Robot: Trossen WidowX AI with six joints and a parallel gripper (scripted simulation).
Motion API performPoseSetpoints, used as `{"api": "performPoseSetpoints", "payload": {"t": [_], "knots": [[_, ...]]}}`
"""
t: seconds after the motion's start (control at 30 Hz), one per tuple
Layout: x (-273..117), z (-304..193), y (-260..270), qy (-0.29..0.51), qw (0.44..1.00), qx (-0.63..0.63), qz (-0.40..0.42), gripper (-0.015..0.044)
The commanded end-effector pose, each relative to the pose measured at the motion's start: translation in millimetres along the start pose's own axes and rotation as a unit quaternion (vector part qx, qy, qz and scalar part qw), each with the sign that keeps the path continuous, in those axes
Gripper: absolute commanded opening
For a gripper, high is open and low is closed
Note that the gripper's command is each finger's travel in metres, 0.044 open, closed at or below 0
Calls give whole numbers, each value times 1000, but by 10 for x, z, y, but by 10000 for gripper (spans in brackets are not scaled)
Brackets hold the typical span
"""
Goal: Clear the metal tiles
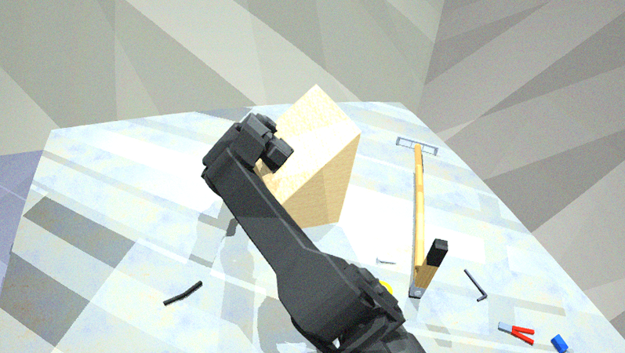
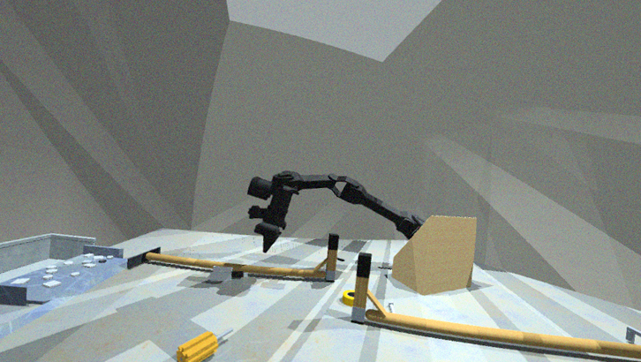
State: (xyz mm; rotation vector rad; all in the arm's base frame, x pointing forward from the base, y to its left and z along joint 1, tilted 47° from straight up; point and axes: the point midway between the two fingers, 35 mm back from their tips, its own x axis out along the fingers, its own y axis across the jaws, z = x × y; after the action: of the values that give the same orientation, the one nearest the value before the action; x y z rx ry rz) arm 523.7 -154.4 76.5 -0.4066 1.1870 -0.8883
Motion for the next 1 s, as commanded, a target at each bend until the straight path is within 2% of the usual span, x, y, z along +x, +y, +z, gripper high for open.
{"api": "performPoseSetpoints", "payload": {"t": [0.0, 0.63, 0.97], "knots": [[0, 0, 0, 0, 1000, 0, 0, 0], [0, 0, 0, 0, 1000, 0, 0, 0], [-411, 63, 94, -48, 999, -18, 4, 262]]}}
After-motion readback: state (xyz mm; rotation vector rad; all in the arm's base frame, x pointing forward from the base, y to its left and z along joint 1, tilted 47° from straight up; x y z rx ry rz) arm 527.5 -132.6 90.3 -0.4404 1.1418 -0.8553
